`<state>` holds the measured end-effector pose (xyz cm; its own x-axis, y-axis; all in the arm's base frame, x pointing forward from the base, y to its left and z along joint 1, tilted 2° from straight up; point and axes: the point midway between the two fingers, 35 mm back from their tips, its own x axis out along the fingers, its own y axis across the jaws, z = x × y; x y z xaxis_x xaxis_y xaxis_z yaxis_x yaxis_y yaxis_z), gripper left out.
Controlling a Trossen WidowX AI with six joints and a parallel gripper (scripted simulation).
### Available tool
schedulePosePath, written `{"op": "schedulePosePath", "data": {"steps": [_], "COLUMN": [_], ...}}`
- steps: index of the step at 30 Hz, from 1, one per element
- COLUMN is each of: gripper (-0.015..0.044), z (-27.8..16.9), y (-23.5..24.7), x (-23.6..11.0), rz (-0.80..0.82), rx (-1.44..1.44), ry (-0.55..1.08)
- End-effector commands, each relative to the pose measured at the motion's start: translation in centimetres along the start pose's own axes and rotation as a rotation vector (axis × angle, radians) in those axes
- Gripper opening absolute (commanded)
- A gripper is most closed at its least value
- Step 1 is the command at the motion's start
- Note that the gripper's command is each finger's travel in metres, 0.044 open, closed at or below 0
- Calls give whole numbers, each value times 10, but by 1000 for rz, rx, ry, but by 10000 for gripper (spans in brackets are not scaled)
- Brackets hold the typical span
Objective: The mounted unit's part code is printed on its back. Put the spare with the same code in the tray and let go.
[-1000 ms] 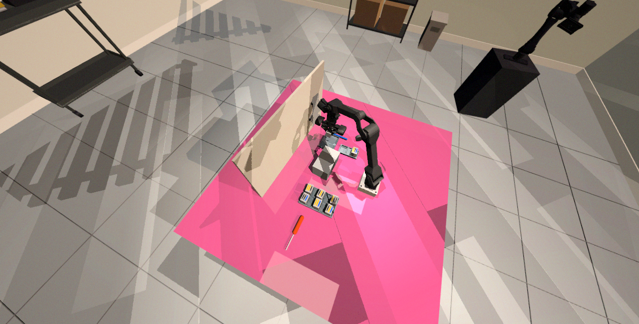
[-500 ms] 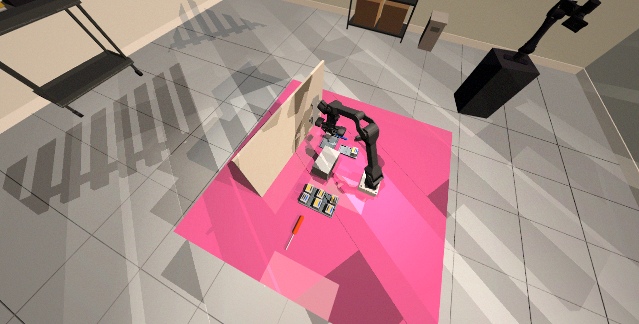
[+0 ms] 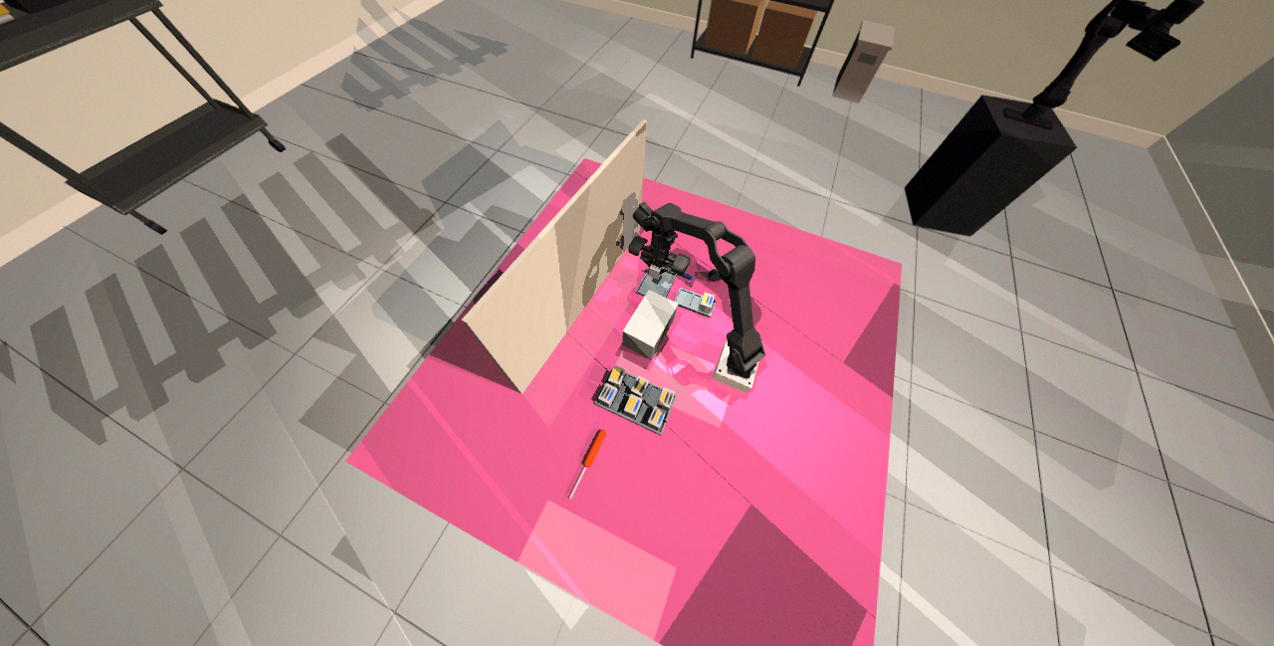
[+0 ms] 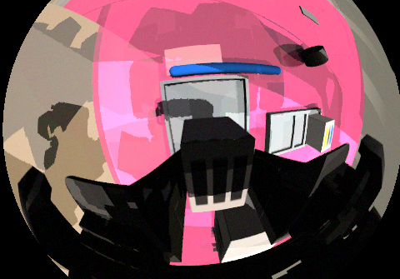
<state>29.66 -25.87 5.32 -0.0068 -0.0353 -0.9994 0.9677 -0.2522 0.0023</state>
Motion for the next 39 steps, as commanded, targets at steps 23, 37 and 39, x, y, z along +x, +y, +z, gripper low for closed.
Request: {"op": "schedulePosePath", "data": {"steps": [23,37,39], "gripper": [0,0,0], "z": [-3,-4,-4], "y": [-4,-7,-7], "x": [23,34,36], "rz": [-5,-5,-5], "rx": [-3,-3,-3], "ry": [7,7,7]}}
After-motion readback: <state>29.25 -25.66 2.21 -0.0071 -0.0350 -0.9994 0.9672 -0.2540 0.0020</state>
